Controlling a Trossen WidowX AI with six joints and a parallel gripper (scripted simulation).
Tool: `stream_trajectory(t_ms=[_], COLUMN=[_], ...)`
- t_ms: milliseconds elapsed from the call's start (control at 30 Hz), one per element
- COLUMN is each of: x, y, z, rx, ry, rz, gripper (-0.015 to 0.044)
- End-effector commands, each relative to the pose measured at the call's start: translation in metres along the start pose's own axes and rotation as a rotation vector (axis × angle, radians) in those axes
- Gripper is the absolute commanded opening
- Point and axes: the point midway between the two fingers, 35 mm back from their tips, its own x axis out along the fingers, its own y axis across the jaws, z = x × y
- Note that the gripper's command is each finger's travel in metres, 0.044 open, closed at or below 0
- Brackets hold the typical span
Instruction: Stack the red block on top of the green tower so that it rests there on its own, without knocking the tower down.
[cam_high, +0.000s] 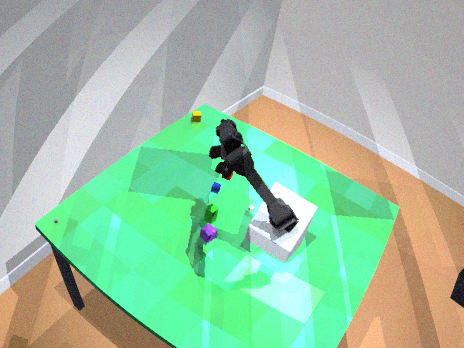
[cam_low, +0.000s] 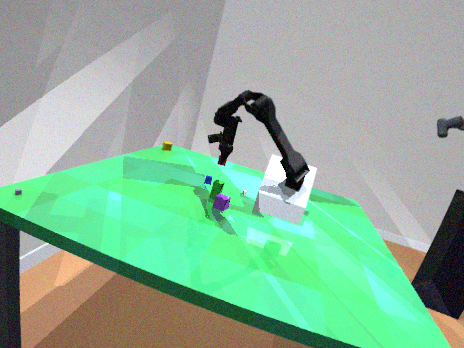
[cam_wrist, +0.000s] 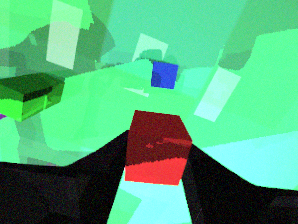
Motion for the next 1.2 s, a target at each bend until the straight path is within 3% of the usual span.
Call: stream_trajectory(t_ms=[0, 233, 1167], x=[-0.010, -0.011, -0.011], y=[0.000, 0.003, 0.143], z=[0.002, 0.001, 0.000], rx=[-0.012, -0.011, -0.008], ry=[-0.002, -0.002, -0.001], rz=[-0.010, -0.011, -0.008], gripper=[0.0000, 0.0000, 0.0000])
